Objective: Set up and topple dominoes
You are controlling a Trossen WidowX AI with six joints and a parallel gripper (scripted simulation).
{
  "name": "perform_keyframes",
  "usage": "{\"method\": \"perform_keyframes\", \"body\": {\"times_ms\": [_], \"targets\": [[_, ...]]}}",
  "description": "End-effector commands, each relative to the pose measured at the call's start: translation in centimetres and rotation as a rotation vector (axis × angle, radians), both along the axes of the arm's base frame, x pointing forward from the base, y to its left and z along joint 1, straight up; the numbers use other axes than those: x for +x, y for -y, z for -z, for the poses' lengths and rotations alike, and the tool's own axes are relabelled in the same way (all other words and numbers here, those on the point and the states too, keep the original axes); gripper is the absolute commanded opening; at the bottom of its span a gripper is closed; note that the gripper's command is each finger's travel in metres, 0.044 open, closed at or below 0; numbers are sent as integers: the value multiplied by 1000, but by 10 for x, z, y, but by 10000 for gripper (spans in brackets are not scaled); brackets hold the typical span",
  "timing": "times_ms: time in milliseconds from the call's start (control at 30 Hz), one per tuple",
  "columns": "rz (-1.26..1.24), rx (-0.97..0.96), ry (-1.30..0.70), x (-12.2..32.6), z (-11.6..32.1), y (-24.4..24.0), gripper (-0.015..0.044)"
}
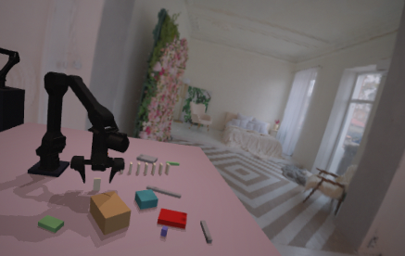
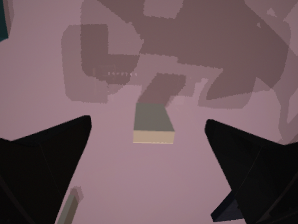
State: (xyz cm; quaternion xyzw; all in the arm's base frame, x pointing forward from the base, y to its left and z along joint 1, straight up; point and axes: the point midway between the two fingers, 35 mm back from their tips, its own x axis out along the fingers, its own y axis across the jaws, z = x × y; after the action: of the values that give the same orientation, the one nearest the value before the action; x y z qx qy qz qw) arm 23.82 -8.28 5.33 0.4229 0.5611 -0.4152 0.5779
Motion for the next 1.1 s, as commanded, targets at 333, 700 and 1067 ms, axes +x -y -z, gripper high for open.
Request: {"method": "perform_keyframes", "body": {"times_ms": [333,700,1067], "targets": [[5,-4,-8,0,6,1,151],[5,-4,-8,0,6,1,107],[0,2,-7,0,-121,0,107]]}}
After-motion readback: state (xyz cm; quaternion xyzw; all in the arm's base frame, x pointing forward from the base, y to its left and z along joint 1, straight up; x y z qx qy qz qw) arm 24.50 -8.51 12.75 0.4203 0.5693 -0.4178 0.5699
